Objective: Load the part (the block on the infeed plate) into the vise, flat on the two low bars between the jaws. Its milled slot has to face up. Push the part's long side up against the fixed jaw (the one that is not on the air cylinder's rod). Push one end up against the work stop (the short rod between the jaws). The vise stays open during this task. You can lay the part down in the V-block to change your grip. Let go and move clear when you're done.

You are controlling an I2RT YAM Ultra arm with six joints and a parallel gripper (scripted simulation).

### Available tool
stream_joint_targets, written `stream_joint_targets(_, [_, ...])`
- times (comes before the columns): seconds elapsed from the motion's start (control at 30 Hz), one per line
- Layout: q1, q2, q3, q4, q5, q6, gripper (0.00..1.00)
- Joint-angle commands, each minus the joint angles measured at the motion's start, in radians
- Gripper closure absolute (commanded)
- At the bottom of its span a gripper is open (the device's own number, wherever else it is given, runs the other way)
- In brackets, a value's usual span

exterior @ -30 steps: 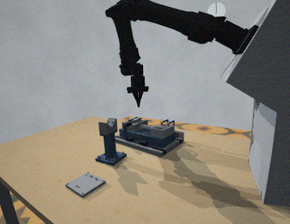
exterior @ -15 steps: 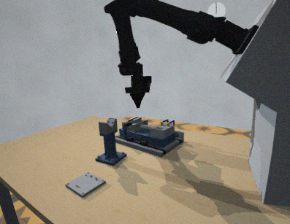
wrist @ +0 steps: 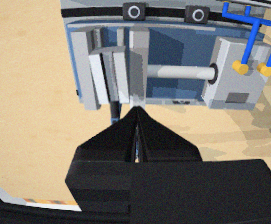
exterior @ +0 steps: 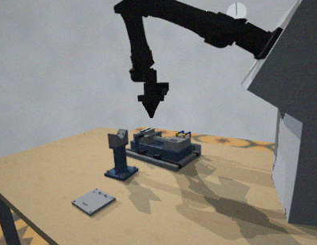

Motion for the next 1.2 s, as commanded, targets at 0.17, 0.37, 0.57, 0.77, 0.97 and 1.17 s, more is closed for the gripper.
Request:
stream_joint_targets(0.17, [-0.002, -0.016, -0.027, 0.002, 0.016, 0.018, 1.00])
stream_joint_targets(0.37, [-0.002, -0.016, -0.027, 0.002, 0.016, 0.018, 1.00])
stream_joint_targets(0.57, [-0.002, -0.016, -0.027, 0.002, 0.016, 0.018, 1.00])
stream_joint_targets(0.77, [-0.002, -0.016, -0.027, 0.002, 0.016, 0.018, 1.00])
stream_joint_targets(0.97, [0.001, -0.011, -0.027, 0.006, 0.016, 0.018, 1.00])
stream_joint_targets(1.17, [0.007, 0.008, -0.027, 0.012, 0.018, 0.019, 1.00])
